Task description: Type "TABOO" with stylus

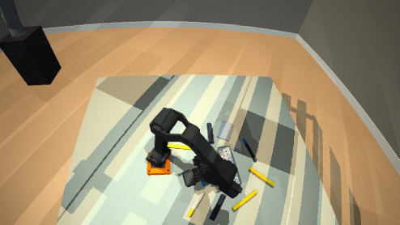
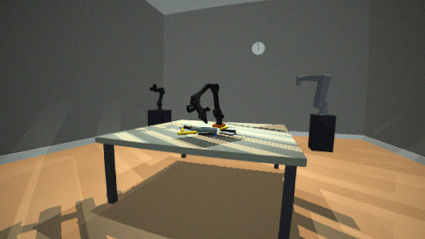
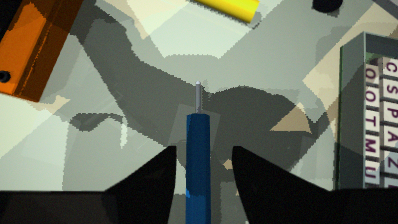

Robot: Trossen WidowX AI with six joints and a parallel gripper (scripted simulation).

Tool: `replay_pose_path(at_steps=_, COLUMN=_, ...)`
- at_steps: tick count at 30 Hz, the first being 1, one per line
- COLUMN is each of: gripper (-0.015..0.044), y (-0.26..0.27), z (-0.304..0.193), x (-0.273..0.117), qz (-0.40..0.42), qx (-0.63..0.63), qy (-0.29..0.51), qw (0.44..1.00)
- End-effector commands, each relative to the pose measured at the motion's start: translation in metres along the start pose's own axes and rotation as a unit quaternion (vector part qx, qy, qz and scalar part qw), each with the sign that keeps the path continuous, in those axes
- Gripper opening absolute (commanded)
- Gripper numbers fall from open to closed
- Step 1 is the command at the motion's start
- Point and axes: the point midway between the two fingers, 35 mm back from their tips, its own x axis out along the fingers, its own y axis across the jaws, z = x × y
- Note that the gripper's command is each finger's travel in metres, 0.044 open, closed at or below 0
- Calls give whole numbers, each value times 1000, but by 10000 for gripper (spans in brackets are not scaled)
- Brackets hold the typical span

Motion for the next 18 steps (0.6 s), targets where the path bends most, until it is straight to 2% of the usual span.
replay_pose_path(at_steps=1, gripper=150, y=2, z=0, x=5, qz=1, qx=-1, qy=-4, qw=1000)
replay_pose_path(at_steps=18, gripper=150, y=1, z=-6, x=15, qz=1, qx=-1, qy=-4, qw=1000)
